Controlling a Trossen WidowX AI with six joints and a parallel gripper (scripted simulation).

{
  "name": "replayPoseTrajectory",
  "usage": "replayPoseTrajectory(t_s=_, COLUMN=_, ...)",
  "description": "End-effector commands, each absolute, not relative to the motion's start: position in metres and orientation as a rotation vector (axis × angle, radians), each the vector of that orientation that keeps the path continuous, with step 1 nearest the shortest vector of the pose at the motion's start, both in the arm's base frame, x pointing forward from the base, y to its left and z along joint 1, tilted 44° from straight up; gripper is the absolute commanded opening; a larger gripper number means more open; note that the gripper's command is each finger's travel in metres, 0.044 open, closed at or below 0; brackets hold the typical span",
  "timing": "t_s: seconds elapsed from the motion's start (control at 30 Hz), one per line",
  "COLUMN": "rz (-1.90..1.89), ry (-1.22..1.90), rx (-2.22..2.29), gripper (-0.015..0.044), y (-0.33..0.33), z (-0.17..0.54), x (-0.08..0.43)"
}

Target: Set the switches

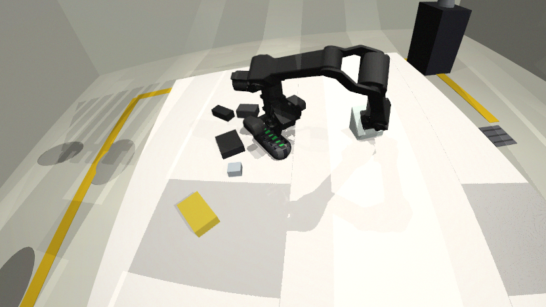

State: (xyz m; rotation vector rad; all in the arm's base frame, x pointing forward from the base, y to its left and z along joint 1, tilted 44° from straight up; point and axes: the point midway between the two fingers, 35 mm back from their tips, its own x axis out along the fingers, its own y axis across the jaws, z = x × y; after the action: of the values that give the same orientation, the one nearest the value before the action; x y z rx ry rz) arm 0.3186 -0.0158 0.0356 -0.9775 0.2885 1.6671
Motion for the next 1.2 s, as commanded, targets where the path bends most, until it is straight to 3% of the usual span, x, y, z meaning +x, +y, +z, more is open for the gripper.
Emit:
replayPoseTrajectory(t_s=0.0, rz=1.656, ry=0.289, rx=-0.990, gripper=0.0000, y=-0.029, z=0.048, x=0.320)
replayPoseTrajectory(t_s=0.4, rz=1.653, ry=0.291, rx=-0.993, gripper=0.0000, y=-0.072, z=0.006, x=0.372)
replayPoseTrajectory(t_s=1.17, rz=1.653, ry=0.290, rx=-0.992, gripper=0.0000, y=-0.051, z=-0.017, x=0.373)
